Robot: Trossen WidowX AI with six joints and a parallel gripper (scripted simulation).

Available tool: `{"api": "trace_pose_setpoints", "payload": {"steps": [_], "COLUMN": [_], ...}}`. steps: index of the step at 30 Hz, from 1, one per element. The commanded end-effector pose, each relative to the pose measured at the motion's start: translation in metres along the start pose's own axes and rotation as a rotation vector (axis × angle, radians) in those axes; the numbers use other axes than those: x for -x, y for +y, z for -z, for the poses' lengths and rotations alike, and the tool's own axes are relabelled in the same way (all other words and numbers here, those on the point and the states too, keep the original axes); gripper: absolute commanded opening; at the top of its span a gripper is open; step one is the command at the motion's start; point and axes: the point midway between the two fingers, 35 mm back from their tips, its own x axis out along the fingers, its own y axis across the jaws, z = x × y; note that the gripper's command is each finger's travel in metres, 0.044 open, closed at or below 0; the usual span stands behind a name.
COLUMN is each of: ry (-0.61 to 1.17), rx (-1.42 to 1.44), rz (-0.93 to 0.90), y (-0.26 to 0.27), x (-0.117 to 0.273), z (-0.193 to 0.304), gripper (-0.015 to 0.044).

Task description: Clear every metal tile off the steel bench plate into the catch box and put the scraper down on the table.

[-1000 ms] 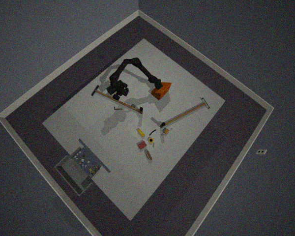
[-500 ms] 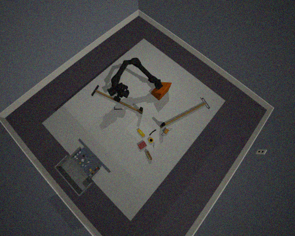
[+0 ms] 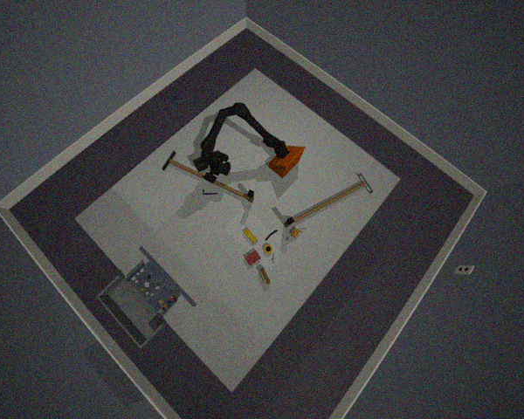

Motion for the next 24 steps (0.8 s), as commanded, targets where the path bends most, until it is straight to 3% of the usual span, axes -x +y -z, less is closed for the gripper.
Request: {"api": "trace_pose_setpoints", "payload": {"steps": [1,24], "ry": [-0.003,-0.002], "rx": [0.007,0.008], "rz": [0.001,-0.001], "y": [0.002,-0.013], "x": [-0.009,-0.015], "z": [-0.001,0.002], "gripper": [0.0,0.0]}}
